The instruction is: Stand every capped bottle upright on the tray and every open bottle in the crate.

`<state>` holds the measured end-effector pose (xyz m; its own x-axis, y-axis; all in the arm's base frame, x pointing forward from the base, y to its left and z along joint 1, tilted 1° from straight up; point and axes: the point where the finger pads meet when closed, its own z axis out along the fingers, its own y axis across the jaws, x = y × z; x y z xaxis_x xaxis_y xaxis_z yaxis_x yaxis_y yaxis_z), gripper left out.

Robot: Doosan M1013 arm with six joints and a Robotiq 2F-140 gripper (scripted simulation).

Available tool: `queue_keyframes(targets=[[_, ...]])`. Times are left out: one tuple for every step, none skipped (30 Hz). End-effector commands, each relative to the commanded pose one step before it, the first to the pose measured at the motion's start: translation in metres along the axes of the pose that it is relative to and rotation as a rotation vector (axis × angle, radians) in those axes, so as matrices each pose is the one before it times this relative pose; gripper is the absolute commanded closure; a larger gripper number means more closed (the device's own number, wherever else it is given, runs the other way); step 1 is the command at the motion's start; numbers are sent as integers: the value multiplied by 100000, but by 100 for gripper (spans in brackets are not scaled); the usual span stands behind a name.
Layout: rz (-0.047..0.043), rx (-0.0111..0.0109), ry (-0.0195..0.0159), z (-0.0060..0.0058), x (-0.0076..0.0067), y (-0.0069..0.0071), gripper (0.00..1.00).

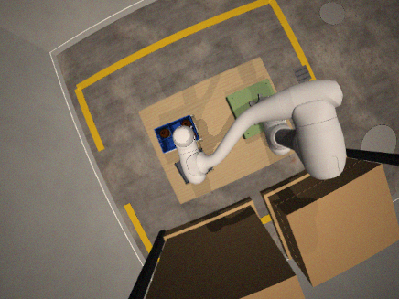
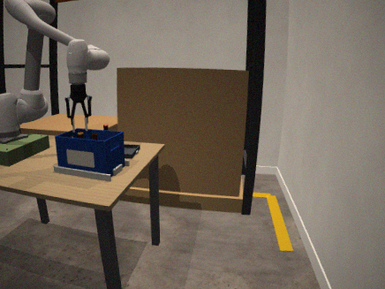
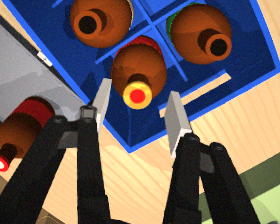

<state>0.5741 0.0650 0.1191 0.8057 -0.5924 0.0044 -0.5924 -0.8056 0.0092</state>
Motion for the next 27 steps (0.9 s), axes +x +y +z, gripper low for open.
queue_keyframes(targets=[[-24,-208,-142,293,-140,209,62],[-3,-29,-19,45,-17,26,62],[-3,-29,-19,45,-17,26,62],[-3,-29,-19,45,-17,26,62],[-3,-29,-19,45,-17,26,62],[-3,-29,-19,45,-17,26,62],[-3,-29,-19,45,-17,26,62],[-3,-29,-19,45,-17,26,62],[0,0,0,0,0,0,62],[0,0,0,0,0,0,62],[31,442,299,-396,174,-308,62],[-2,-32,-21,44,-16,29,62],[-2,-32,-21,44,-16,29,62],[-2,-32,-21,44,-16,29,62],[-2,-32,-21,44,-16,29,62],[-2,-32,-21,44,-16,29,62],[-2,-32,-21,44,-16,29,62],[-2,-32,-21,44,-16,29,62],[-2,-32,-21,44,-16,29,62],[-2,-32,-21,44,-16,29,62],[-2,-32,-21,44,-16,29,62],[-2,-32,-21,44,-16,29,62],[-2,-32,-21,44,-16,29,62],[-2,-32,-21,44,-16,29,62],[-2,-32,-21,44,-16,29,62],[0,0,0,0,0,0,62],[0,0,0,0,0,0,62]])
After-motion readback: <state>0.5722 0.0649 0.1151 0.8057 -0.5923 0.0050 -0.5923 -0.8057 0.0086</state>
